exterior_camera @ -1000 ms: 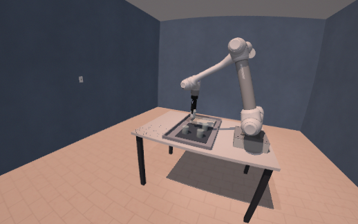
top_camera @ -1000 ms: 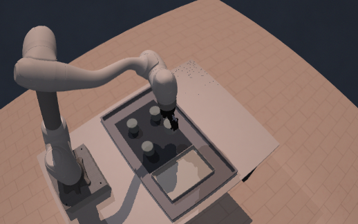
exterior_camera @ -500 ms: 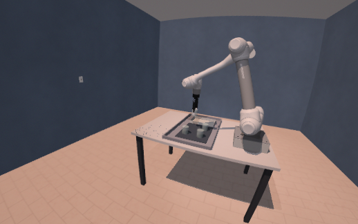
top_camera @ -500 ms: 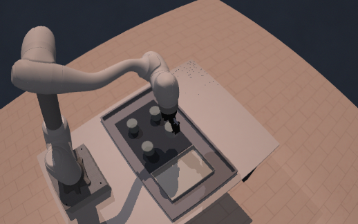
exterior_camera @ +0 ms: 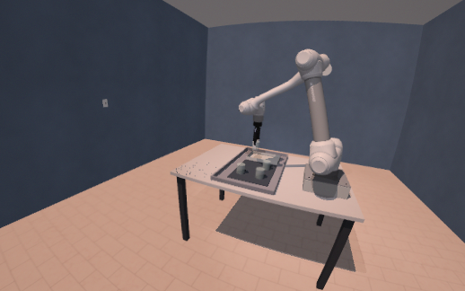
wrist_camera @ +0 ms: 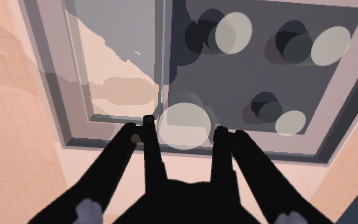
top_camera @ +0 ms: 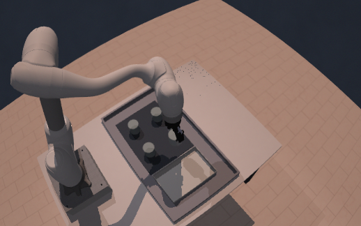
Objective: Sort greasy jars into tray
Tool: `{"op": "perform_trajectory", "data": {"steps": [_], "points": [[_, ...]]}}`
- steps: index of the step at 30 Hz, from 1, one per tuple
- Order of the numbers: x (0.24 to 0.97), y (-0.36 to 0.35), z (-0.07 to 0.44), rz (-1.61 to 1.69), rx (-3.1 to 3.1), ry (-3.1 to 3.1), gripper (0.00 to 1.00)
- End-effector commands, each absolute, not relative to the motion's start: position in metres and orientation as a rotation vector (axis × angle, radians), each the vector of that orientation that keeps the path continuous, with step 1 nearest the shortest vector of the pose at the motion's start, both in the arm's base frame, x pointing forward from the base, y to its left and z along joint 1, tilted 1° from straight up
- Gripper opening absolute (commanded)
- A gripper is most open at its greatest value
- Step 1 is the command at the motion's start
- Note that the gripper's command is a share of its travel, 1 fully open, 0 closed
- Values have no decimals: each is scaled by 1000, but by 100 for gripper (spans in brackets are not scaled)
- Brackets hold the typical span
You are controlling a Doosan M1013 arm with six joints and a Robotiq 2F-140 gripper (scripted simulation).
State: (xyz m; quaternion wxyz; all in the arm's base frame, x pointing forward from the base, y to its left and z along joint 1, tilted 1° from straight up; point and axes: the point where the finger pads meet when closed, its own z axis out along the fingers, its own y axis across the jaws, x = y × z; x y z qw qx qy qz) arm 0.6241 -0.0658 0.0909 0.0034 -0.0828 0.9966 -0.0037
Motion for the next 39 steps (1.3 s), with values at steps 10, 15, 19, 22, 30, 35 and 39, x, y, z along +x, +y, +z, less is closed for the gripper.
{"op": "perform_trajectory", "data": {"steps": [10, 15, 19, 22, 30, 35, 39], "points": [[618, -97, 91, -11, -260, 3124, 0], [615, -114, 91, -11, -260, 3124, 0], [613, -127, 91, -11, -260, 3124, 0], [611, -136, 91, -11, -260, 3124, 0], [607, -156, 91, -11, -260, 3124, 0], [604, -172, 92, -11, -260, 3124, 0], [602, -185, 92, -11, -260, 3124, 0]]}}
